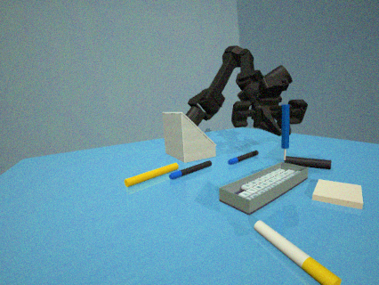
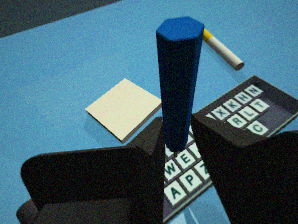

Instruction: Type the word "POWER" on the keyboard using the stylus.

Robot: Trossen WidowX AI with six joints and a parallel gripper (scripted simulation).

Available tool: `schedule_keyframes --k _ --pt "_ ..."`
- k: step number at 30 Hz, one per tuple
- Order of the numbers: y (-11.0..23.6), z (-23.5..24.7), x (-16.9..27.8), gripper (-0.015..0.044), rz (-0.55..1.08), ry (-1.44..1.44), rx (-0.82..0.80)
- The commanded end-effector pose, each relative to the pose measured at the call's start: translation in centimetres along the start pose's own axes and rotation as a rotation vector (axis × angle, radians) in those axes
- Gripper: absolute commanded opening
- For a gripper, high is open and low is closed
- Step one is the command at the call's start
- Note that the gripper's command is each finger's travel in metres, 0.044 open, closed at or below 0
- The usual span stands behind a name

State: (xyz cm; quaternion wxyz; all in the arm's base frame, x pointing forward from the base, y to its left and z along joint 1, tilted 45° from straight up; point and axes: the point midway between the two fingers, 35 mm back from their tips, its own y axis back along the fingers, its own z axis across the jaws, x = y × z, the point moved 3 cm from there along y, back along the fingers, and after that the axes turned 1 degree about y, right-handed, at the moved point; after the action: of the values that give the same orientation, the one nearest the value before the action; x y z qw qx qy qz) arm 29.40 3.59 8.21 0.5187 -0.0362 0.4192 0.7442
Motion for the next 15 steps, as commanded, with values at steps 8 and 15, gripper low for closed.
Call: schedule_keyframes --k 8,15 --pt "0.08 0.08 -0.12 0.0078 -0.002 0.0 -0.003" --pt "-0.19 -0.62 -0.45 0.0 -0.003 0.003 -0.005"
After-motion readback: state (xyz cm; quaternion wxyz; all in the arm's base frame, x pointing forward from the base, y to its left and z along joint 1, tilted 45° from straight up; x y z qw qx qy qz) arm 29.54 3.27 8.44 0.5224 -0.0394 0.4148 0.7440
